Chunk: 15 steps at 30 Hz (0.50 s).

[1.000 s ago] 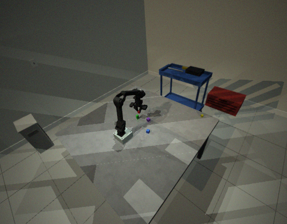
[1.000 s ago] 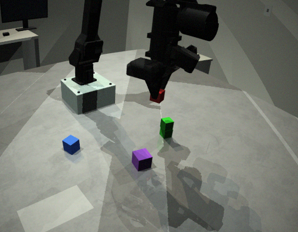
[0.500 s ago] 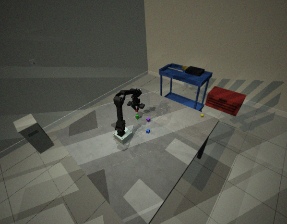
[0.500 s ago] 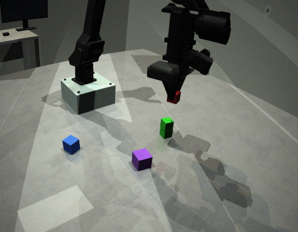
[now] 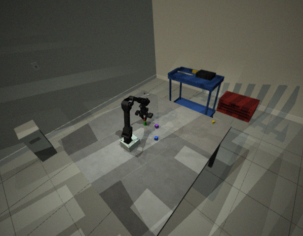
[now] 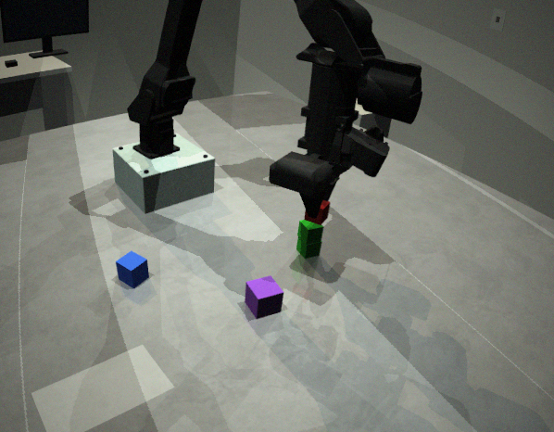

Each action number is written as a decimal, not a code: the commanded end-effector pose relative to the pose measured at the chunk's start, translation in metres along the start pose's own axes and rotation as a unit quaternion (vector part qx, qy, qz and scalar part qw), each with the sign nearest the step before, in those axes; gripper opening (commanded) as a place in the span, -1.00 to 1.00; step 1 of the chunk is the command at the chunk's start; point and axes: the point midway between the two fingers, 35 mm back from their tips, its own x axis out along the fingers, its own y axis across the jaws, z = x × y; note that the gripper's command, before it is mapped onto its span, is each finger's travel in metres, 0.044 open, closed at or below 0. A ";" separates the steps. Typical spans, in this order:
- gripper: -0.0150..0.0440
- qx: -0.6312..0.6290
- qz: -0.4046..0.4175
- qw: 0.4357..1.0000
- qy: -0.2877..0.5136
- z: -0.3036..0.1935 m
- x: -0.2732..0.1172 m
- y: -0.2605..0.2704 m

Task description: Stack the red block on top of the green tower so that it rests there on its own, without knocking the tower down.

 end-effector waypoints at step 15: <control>-0.49 0.002 -0.002 1.000 0.008 -0.005 0.010 0.000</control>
